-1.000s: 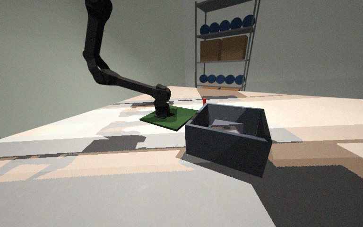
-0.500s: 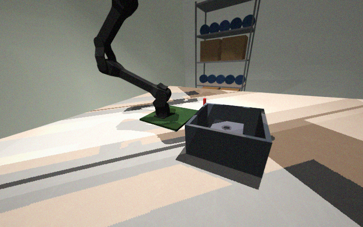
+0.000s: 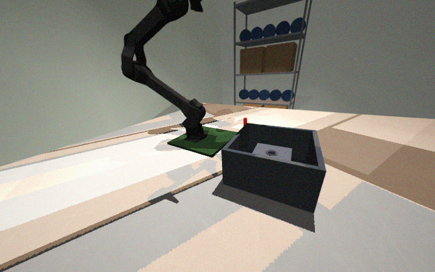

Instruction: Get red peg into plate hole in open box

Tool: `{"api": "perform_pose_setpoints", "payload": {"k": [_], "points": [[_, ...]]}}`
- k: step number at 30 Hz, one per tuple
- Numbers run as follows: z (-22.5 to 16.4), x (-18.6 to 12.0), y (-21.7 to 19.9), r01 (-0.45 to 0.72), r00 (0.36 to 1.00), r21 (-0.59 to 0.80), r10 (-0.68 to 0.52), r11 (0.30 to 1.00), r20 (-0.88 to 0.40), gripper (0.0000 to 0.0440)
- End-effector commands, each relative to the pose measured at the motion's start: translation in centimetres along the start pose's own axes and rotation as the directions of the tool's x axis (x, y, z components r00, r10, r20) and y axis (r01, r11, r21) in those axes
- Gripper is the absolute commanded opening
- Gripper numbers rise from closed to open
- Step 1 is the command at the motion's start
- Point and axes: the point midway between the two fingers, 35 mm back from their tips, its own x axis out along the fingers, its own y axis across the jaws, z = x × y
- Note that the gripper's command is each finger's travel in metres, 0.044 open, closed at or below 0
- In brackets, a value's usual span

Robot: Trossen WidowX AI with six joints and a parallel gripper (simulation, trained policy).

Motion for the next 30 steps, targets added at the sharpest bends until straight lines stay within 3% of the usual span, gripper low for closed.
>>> {"api": "perform_pose_setpoints", "payload": {"k": [1,7,14,22,30], "points": [[-3.1,1.0,2.2,-0.054,0.992,0.051,0.059,0.997,-0.109,0.0440],[-7.9,1.7,5.3,-0.100,0.950,0.147,0.138,0.984,-0.281,0.0440],[-13.1,1.2,8.3,-0.100,0.857,0.257,0.214,0.961,-0.469,0.0440],[-18.5,-0.6,11.3,-0.035,0.702,0.356,0.277,0.934,-0.656,0.0440],[-23.0,-3.6,13.6,0.088,0.508,0.404,0.308,0.911,-0.805,0.0440]]}}
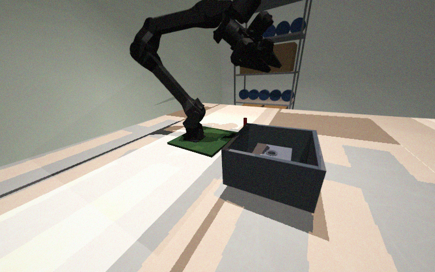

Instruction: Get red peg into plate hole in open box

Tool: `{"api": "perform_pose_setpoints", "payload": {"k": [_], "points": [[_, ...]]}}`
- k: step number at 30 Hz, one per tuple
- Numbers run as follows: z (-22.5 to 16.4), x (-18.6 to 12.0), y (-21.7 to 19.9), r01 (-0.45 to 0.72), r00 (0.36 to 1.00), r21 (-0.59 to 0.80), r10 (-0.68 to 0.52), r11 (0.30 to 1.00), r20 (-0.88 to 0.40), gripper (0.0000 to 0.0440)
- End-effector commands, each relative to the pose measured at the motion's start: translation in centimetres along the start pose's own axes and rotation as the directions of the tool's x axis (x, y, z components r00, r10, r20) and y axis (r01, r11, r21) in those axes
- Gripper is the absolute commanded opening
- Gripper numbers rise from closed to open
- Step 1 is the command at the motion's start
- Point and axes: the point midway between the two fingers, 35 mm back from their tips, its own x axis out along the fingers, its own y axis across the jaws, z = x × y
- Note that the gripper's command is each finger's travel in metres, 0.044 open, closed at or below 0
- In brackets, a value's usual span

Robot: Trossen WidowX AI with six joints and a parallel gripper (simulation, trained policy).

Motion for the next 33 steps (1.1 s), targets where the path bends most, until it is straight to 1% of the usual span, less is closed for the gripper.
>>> {"api": "perform_pose_setpoints", "payload": {"k": [1,5,9,18,25,33], "points": [[-2.6,1.0,0.1,0.028,0.993,0.055,-0.021,0.998,-0.116,0.0440],[-5.3,1.5,0.2,0.075,0.971,0.115,-0.047,0.991,-0.233,0.0440],[-7.9,1.8,0.3,0.139,0.935,0.166,-0.074,0.976,-0.346,0.0440],[-13.6,2.1,1.2,0.322,0.814,0.230,-0.144,0.918,-0.563,0.0440],[-16.7,3.0,2.0,0.417,0.747,0.241,-0.180,0.876,-0.640,0.0440],[-19.8,5.0,2.6,0.462,0.721,0.252,-0.195,0.850,-0.665,0.0440]]}}
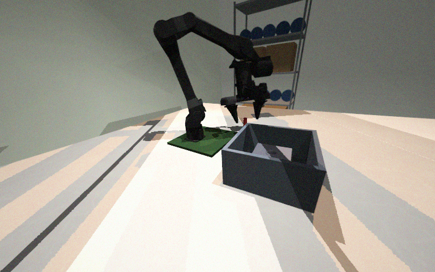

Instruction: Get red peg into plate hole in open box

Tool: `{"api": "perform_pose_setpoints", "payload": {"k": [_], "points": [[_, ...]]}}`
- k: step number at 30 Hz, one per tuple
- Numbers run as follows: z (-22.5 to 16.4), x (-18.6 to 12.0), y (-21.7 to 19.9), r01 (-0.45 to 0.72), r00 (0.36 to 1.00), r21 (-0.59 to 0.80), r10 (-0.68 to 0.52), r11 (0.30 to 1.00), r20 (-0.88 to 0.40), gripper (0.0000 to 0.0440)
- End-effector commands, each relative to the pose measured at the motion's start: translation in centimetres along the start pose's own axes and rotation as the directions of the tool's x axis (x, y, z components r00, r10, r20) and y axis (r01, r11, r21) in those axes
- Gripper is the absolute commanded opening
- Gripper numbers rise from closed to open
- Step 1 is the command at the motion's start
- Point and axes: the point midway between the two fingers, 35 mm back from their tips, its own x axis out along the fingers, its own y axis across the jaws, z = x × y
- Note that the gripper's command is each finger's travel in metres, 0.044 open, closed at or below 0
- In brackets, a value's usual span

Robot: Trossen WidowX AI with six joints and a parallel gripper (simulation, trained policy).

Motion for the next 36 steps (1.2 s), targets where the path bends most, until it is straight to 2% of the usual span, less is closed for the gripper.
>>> {"api": "perform_pose_setpoints", "payload": {"k": [1,6,8,14,22,25,36], "points": [[-0.7,1.8,0.1,0.016,1.000,0.017,-0.016,1.000,-0.011,0.0440],[-1.1,3.8,0.3,0.016,1.000,0.026,-0.016,1.000,-0.007,0.0439],[-1.2,4.5,0.3,0.022,1.000,0.026,-0.021,0.999,-0.008,0.0424],[-1.7,6.2,-0.2,0.061,0.998,0.031,-0.060,0.998,-0.031,0.0272],[-1.7,6.9,-0.7,0.119,0.992,0.046,-0.117,0.992,-0.052,0.0062],[-1.7,7.0,-0.9,0.143,0.989,0.044,-0.140,0.989,-0.055,0.0002],[2.0,2.5,-0.9,0.120,0.990,0.051,-0.123,0.991,0.069,0.0000]]}}
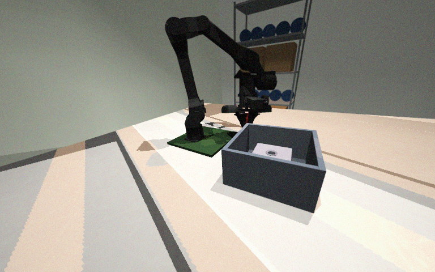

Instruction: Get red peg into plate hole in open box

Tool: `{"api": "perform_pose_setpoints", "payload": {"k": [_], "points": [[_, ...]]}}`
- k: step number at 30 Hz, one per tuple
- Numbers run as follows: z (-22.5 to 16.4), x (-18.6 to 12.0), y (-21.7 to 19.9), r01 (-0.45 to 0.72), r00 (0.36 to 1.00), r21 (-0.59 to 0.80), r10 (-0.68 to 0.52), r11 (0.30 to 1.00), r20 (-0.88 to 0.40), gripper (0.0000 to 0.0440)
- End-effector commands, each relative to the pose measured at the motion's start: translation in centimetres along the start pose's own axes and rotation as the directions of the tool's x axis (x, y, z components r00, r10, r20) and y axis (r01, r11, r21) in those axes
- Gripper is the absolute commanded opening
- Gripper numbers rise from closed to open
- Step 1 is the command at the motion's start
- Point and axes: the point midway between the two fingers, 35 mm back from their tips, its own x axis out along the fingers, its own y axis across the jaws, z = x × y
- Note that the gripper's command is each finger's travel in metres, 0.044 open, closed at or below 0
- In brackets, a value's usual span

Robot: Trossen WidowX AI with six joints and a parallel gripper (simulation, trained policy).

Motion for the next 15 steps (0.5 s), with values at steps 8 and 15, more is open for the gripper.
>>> {"api": "perform_pose_setpoints", "payload": {"k": [8,15], "points": [[4.4,-5.1,-0.4,-0.048,0.994,0.067,0.040,0.997,0.105,0.0000],[7.4,-6.3,-1.2,-0.056,0.987,0.158,0.031,0.986,0.156,0.0000]]}}
